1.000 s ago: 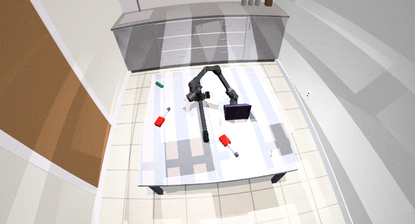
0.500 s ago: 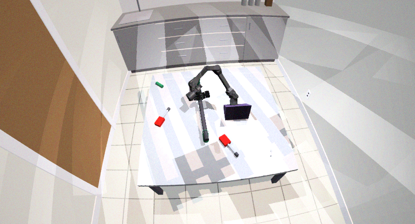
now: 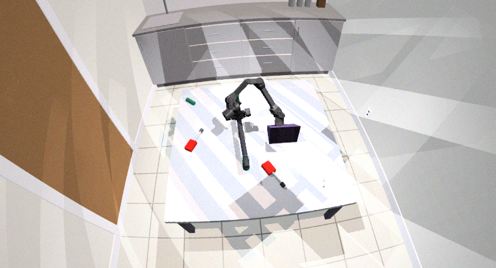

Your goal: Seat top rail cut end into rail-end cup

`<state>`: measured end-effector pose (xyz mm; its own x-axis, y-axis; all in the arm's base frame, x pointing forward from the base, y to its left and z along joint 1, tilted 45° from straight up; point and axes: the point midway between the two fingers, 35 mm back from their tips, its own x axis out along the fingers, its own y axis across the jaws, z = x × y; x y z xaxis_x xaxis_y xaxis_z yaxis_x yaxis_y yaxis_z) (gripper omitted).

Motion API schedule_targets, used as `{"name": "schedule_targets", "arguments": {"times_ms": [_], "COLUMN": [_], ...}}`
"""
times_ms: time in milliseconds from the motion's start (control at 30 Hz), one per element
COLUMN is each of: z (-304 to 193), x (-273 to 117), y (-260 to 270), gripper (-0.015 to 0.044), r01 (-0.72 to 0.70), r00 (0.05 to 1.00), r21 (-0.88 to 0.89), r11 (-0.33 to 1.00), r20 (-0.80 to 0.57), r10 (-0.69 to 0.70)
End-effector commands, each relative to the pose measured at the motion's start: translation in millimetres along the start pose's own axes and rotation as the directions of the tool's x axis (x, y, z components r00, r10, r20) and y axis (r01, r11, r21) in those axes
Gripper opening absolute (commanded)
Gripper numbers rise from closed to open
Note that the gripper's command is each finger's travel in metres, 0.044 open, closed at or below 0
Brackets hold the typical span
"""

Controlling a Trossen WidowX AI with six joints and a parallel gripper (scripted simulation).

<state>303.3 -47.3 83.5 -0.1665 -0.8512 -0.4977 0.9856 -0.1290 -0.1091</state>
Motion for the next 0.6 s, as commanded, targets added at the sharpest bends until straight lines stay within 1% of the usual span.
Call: {"name": "schedule_targets", "arguments": {"times_ms": [0,267,467,500,567], "z": [0,-1,-11,-14,-20], "x": [-1,-2,-20,-24,-33], "y": [0,0,-1,-1,-3], "gripper": [0.0052,0.0262,0.0420,0.0440,0.0440], "r01": [-0.005,-0.006,-0.029,-0.034,-0.045], "r00": [1.000,1.000,1.000,0.999,0.999], "r21": [0.001,0.000,-0.026,-0.032,-0.045], "r11": [1.000,1.000,0.999,0.999,0.998], "r20": [0.002,0.002,-0.007,-0.009,-0.013], "r10": [0.005,0.006,0.029,0.034,0.044]}}
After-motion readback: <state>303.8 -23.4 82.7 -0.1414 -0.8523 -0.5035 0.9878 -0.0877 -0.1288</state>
